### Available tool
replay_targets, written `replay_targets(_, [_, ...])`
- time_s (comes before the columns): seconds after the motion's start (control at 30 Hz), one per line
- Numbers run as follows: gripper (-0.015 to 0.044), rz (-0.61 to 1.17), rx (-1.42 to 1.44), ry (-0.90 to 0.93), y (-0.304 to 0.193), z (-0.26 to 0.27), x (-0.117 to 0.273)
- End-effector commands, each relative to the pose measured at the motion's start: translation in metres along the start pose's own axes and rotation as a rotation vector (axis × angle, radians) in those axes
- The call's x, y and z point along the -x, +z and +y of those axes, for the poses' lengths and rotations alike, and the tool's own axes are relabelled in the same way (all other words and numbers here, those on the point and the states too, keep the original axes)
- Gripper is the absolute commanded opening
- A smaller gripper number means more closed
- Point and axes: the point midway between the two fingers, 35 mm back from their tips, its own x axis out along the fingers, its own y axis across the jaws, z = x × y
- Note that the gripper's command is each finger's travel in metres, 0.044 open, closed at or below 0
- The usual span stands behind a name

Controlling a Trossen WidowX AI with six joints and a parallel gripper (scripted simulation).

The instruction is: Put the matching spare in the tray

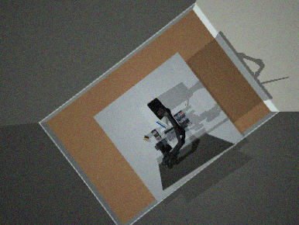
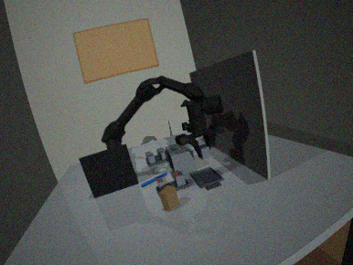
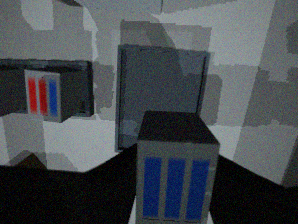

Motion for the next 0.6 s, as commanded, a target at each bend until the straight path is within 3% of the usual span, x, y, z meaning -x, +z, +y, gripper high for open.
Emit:
replay_targets(0.0, [0.0000,-0.004,-0.009,-0.003,-0.001,0.001,-0.006])
replay_targets(0.57, [0.0000,-0.006,-0.008,-0.004,0.000,0.001,-0.029])
